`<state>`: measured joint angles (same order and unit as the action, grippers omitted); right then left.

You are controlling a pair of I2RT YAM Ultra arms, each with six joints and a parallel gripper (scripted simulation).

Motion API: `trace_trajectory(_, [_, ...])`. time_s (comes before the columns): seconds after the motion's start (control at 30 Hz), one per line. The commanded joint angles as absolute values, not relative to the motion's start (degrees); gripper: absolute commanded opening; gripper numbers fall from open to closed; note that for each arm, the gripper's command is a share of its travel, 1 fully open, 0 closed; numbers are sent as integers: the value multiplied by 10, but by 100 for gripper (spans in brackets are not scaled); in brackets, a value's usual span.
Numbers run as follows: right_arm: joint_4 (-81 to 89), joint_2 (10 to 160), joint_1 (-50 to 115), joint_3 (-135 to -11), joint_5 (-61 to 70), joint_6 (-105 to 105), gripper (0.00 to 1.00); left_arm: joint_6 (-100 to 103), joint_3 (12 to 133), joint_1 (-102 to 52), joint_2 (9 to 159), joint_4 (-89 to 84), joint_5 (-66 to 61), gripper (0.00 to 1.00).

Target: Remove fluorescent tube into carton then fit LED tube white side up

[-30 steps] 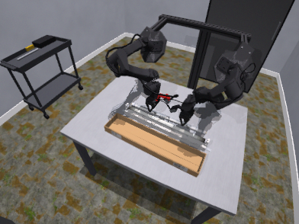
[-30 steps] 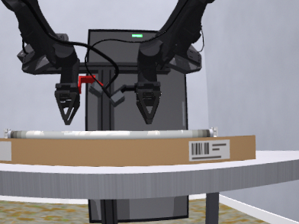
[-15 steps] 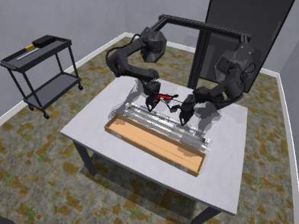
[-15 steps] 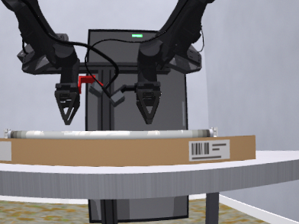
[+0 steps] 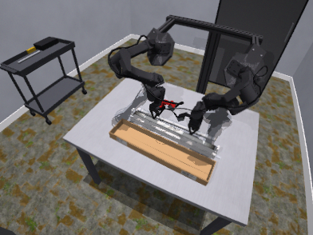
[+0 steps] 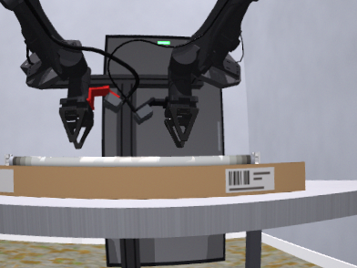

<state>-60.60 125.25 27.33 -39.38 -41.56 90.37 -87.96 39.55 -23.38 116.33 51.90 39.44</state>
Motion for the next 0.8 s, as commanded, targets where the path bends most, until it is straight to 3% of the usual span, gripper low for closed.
trace_trajectory(0.0, [-570,1222,263,-407,-388,859,49,-835,411,-231,1135,493,365,49])
trace_trajectory(0.47, [-451,1083,208,-447,-291,648,49,-629,451,-184,1012,389,273,49])
trace_trajectory(0.77, [-293,916,144,-489,-189,407,49,-395,499,-127,868,248,174,49])
